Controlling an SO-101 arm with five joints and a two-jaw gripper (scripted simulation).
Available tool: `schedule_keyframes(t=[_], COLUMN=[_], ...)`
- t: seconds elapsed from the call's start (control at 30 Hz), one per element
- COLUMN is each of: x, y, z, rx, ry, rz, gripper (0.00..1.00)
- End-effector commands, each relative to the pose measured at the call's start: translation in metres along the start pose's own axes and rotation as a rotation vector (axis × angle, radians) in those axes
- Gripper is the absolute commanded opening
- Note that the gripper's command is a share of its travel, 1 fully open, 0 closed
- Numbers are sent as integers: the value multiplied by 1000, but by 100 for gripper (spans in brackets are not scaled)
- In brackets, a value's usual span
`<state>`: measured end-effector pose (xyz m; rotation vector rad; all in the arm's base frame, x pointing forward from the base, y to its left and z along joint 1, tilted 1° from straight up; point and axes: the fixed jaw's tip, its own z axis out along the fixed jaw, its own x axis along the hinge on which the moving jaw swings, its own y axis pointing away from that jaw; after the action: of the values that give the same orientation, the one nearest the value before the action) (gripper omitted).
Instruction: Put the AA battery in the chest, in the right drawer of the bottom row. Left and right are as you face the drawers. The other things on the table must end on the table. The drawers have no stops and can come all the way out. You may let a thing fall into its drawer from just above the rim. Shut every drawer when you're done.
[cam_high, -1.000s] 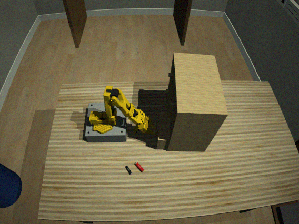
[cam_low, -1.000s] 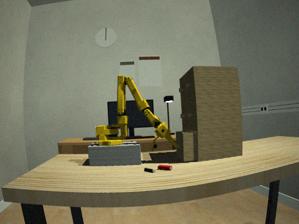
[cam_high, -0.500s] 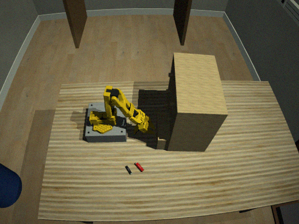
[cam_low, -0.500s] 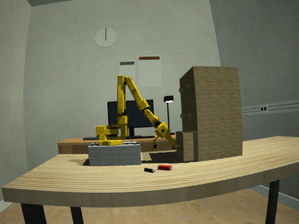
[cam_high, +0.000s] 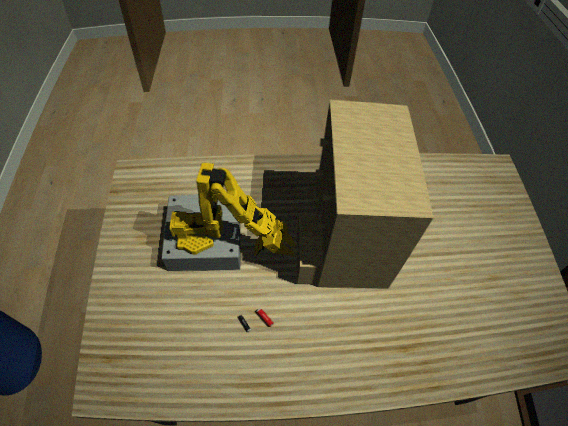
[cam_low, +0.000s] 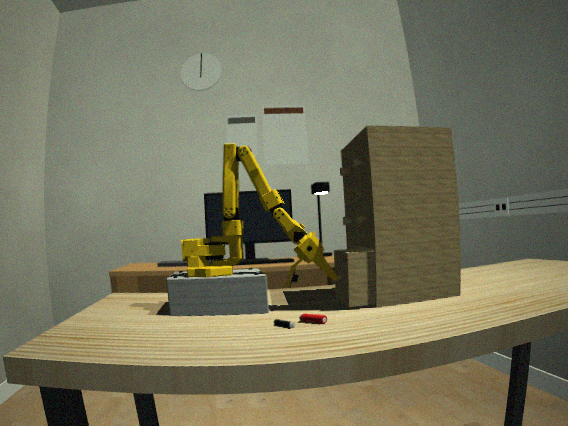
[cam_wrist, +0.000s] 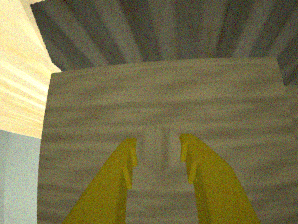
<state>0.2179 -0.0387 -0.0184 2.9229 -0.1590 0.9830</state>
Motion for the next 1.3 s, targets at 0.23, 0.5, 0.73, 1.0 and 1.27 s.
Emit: schedule_keyframes(t=[0.23, 0.5, 0.73, 1.0, 1.27], x=[-3, -5, -5, -5, -7], y=[1, 1, 1, 1, 1], z=[-3, -4, -4, -4, -6], rx=[-3, -5, -5, -5, -5], ry=[6, 7, 7, 7, 7], rz=[23, 33, 33, 33, 34], gripper=[0, 0, 0, 0, 0])
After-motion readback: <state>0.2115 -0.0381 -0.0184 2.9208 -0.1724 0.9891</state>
